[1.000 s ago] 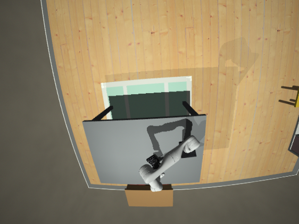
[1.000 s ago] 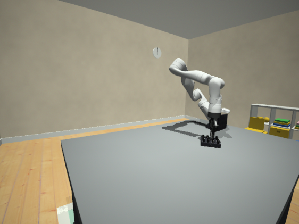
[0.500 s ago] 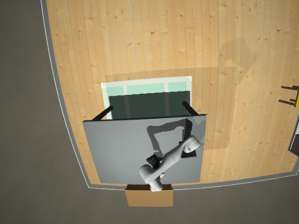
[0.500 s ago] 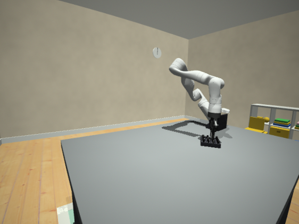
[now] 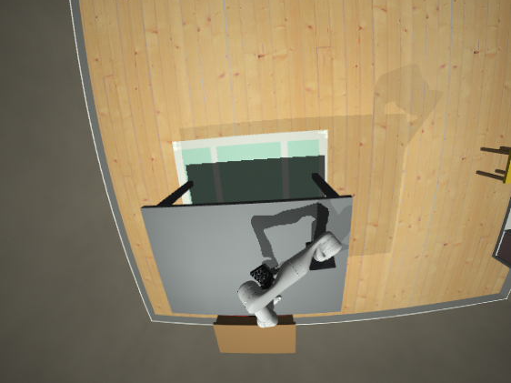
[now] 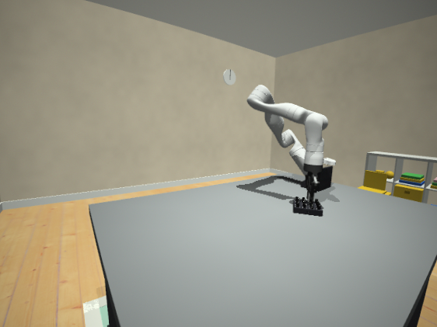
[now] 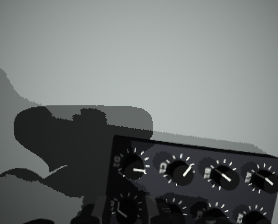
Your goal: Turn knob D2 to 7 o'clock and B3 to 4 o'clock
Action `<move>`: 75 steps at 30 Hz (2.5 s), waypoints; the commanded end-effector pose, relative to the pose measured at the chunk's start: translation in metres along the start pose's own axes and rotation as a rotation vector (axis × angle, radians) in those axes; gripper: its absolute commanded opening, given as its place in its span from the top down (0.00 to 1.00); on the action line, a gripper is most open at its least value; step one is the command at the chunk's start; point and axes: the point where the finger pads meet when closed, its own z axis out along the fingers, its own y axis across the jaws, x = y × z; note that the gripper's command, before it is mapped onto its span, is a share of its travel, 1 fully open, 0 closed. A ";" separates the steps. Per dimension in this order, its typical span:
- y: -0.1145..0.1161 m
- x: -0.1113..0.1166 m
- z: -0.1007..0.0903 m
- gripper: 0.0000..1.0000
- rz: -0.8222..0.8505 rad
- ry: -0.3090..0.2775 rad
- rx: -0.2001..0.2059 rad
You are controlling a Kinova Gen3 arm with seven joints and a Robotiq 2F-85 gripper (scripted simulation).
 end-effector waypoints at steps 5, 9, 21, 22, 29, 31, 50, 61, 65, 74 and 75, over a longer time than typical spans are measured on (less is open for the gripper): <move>0.001 0.000 -0.001 0.81 0.000 0.000 -0.002; 0.001 0.000 -0.003 0.81 0.000 0.000 -0.002; 0.001 0.000 -0.028 0.81 0.000 0.000 -0.002; 0.001 0.000 -0.031 0.81 0.000 0.000 -0.002; 0.000 0.000 -0.039 0.81 0.000 0.000 -0.002; 0.000 0.000 -0.039 0.81 0.000 0.000 -0.002; 0.000 0.000 -0.053 0.00 0.000 0.000 -0.002; 0.000 0.000 -0.118 0.00 0.000 0.000 -0.002; 0.000 0.000 -0.139 0.00 0.000 0.000 -0.002; 0.000 0.000 -0.152 0.00 0.000 0.000 -0.002; 0.000 0.000 -0.152 0.00 0.000 0.000 -0.002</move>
